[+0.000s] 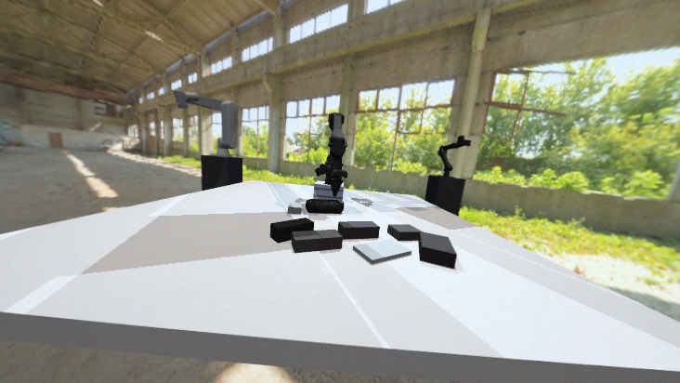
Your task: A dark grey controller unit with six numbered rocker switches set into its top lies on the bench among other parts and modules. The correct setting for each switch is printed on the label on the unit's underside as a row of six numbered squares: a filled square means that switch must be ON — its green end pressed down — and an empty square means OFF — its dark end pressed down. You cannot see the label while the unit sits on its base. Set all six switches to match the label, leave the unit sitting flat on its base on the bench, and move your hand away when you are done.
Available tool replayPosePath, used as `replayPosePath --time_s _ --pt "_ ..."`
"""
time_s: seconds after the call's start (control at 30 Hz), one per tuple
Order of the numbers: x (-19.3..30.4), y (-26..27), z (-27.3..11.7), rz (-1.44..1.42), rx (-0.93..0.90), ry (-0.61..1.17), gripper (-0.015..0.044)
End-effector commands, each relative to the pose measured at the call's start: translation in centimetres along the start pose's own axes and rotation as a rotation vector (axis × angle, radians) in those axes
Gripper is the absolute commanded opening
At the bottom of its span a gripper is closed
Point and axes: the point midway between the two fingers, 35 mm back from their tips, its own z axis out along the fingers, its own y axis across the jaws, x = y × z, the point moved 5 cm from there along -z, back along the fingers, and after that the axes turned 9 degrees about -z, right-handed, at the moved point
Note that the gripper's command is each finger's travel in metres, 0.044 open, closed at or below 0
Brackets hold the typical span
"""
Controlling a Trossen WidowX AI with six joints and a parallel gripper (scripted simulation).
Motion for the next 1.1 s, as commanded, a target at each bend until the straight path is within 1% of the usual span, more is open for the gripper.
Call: replayPosePath --time_s 0.0,0.13,0.57,1.07 --pt "0.2 -0.3 0.0 0.005 -0.011 0.005 0.0000" --pt "-0.2 0.3 -0.1 0.001 0.008 -0.001 0.0000" --pt "-4.3 5.4 -0.1 0.015 0.203 0.007 0.0000" --pt "-9.0 10.3 1.8 0.009 0.424 0.048 0.0000"
